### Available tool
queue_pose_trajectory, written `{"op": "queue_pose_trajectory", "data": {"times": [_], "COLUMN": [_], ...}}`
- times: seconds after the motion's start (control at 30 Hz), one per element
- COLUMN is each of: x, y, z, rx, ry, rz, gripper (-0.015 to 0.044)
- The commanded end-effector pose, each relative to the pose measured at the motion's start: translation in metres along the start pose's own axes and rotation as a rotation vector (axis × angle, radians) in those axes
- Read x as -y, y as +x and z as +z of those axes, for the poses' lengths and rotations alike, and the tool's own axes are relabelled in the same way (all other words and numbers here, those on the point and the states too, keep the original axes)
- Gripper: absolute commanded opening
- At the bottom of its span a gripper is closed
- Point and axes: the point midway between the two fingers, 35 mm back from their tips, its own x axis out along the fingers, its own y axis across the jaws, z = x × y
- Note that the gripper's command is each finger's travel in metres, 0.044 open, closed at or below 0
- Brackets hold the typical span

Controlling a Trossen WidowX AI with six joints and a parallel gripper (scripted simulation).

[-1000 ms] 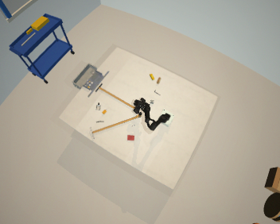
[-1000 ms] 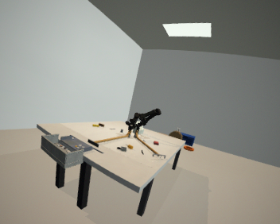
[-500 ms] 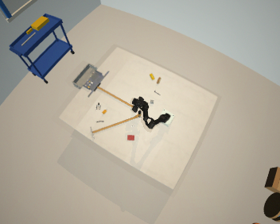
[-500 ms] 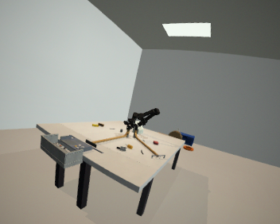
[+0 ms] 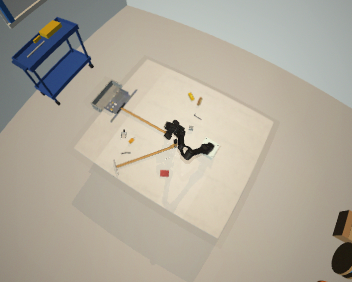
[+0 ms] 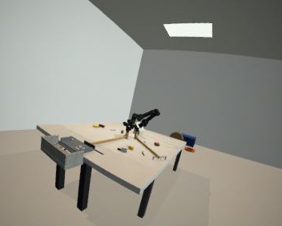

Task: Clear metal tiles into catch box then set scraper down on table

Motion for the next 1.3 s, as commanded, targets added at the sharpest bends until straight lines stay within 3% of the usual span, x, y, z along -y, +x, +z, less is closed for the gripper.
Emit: {"op": "queue_pose_trajectory", "data": {"times": [0.0, 1.27], "x": [0.004, 0.0], "y": [0.003, 0.035], "z": [0.01, 0.054], "rx": [0.013, 0.016], "ry": [-0.008, -0.01], "rz": [0.0, 0.002], "gripper": [0.0, 0.0]}}
